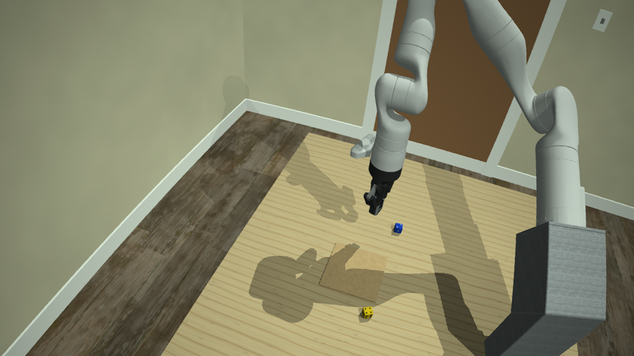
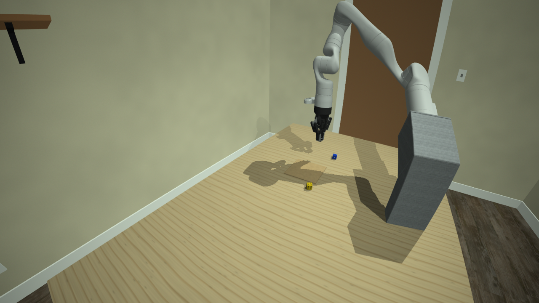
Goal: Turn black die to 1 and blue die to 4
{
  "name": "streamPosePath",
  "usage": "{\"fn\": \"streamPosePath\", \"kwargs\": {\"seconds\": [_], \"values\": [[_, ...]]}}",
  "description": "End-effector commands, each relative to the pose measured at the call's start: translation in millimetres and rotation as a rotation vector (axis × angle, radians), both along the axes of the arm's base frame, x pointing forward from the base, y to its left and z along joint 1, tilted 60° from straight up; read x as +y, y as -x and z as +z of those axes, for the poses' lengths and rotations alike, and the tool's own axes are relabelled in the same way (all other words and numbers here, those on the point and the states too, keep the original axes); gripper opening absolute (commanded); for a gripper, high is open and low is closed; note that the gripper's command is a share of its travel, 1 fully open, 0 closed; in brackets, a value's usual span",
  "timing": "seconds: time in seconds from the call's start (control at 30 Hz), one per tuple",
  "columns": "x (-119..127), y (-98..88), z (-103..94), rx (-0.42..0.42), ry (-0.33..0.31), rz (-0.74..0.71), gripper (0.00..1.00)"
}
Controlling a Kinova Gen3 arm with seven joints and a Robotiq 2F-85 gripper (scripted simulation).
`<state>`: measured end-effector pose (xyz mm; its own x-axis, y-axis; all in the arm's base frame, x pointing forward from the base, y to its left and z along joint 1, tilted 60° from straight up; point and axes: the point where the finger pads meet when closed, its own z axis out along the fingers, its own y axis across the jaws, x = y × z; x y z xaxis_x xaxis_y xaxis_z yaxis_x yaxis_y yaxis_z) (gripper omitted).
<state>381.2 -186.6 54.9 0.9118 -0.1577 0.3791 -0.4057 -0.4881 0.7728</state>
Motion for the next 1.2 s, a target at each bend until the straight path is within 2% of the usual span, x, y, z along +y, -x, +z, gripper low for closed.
{"fn": "streamPosePath", "kwargs": {"seconds": [0.0, 0.33, 0.4, 0.73, 1.17], "values": [[1.5, -1.6, 0.3, -0.059, -0.003, -0.028, 0.15], [0.3, -4.4, 1.5, -0.294, -0.022, -0.161, 0.15], [0.3, -4.4, 1.5, -0.294, -0.022, -0.161, 0.15], [-0.1, -5.9, 2.3, -0.396, -0.031, -0.217, 0.15], [-0.1, -5.7, 1.8, -0.406, -0.027, -0.221, 0.15]]}}
